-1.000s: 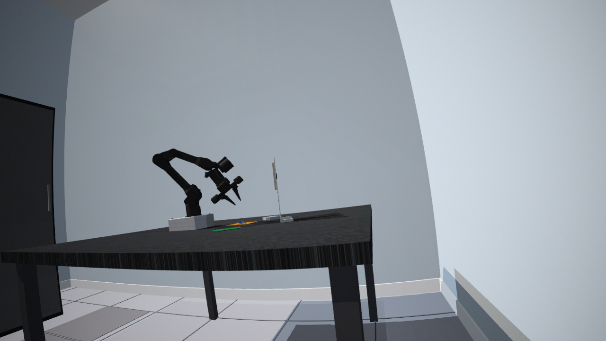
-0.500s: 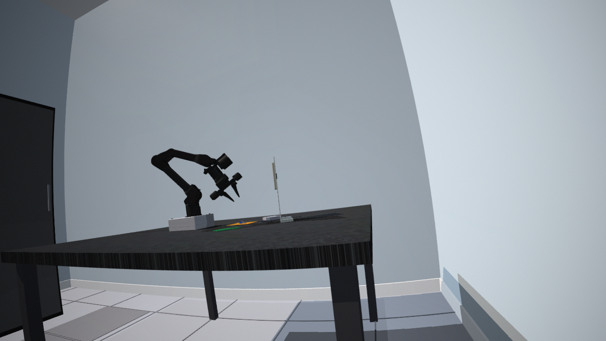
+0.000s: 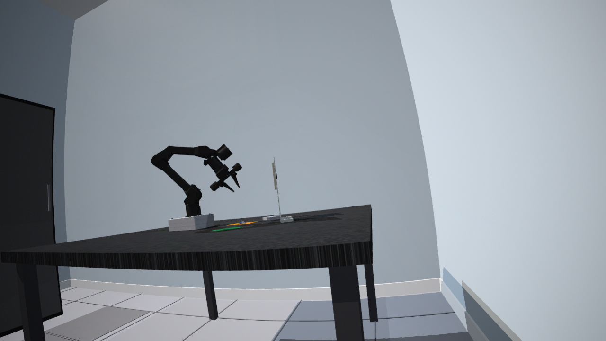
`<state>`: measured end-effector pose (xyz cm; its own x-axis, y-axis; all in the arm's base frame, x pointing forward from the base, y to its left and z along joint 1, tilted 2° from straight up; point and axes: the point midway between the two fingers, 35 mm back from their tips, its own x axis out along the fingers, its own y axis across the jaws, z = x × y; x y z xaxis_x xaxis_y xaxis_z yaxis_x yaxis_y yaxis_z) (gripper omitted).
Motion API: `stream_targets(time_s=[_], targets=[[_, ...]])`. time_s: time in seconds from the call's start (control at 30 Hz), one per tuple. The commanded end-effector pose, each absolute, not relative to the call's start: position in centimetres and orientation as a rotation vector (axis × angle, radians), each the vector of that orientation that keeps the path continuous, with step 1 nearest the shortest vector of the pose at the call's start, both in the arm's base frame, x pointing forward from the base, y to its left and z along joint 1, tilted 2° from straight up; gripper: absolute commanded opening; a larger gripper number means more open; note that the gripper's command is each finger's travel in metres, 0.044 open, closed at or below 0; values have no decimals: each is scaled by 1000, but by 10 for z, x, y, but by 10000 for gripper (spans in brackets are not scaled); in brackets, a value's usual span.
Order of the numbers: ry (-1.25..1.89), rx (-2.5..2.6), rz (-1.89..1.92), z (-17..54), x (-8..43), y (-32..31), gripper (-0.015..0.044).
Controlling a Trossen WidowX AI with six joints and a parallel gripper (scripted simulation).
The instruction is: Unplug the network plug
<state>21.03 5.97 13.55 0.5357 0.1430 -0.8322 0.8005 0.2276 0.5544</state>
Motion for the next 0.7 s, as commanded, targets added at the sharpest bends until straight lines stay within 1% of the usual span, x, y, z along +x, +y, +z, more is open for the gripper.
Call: stream_targets(time_s=[0.0,0.53,0.67], targets=[[935,1288,-555,148,211,60,156],[933,1291,-548,193,207,60,156],[933,1291,-548,193,207,60,261]])
